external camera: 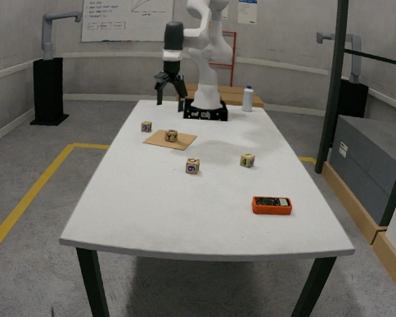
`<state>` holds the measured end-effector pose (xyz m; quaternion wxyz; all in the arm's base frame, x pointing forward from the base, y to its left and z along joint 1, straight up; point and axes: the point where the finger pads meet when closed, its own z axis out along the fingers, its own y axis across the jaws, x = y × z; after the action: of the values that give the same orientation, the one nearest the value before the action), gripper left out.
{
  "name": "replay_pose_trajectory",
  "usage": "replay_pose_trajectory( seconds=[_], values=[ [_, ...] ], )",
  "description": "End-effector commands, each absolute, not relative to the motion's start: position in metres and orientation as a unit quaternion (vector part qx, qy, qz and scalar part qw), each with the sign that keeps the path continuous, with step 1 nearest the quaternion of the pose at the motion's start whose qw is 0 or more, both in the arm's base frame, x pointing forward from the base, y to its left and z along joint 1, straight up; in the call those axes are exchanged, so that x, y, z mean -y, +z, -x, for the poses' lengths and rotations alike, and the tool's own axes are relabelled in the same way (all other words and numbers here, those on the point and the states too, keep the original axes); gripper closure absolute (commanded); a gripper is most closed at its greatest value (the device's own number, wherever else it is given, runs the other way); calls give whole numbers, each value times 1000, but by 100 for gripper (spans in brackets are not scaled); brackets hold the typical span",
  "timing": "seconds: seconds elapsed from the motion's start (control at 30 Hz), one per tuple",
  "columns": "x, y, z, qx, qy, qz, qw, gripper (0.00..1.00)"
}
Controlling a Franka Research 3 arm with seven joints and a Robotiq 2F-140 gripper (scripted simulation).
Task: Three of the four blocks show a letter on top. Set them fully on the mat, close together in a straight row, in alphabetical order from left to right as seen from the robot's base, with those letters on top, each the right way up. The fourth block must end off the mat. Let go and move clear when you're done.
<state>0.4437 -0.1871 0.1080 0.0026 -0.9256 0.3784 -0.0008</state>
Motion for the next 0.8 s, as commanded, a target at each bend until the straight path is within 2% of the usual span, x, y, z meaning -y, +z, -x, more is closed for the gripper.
replay_pose_trajectory(
  seconds=[0.0, 0.77],
  values=[
    [189, 108, -443, -442, -4, 897, -1, 0],
    [200, 106, -436, -574, -4, 819, 0, 0]
  ],
)
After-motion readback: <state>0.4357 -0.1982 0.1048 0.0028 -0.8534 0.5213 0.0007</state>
